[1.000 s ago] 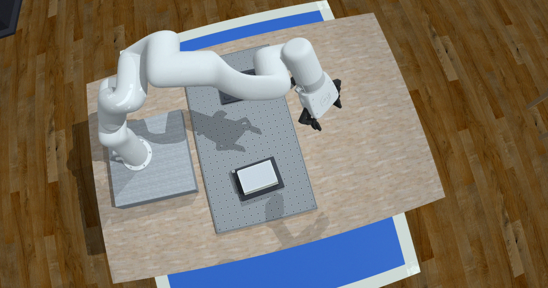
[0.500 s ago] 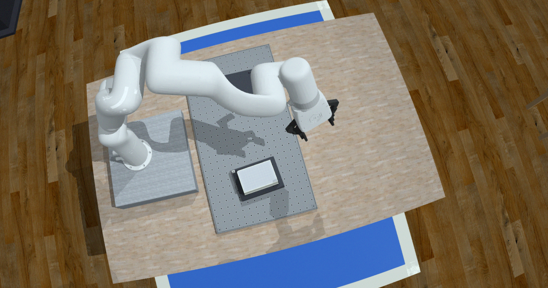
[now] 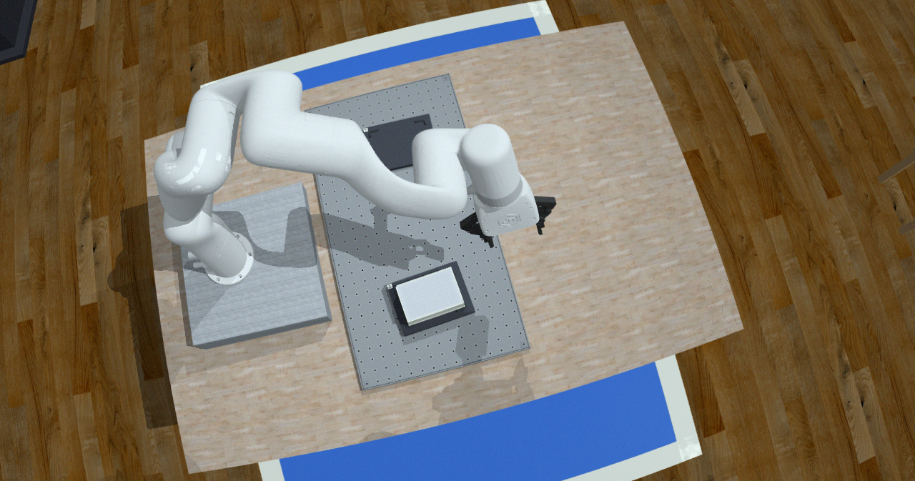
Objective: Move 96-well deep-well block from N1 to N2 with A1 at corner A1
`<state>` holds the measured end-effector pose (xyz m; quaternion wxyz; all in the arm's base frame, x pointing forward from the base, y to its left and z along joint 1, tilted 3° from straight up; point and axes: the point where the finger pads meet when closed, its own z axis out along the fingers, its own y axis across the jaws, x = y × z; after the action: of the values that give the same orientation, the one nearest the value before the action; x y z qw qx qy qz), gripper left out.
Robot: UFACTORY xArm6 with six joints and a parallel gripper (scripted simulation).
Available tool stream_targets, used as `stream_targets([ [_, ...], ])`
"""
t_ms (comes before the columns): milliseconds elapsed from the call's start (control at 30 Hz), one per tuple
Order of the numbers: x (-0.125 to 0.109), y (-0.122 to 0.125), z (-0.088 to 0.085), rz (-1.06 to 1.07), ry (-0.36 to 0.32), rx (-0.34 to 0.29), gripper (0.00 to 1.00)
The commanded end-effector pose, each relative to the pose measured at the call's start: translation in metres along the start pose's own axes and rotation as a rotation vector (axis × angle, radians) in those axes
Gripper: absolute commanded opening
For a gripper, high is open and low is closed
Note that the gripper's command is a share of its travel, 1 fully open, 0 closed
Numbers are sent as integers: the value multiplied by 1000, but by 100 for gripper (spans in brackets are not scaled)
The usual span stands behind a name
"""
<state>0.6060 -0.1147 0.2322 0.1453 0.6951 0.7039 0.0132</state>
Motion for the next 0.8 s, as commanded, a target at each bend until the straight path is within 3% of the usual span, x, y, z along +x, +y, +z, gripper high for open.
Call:
stream_targets([
  [0,-3,-15,12,131,19,16,100],
  [767,-11,-78,57,592,71,114,100],
])
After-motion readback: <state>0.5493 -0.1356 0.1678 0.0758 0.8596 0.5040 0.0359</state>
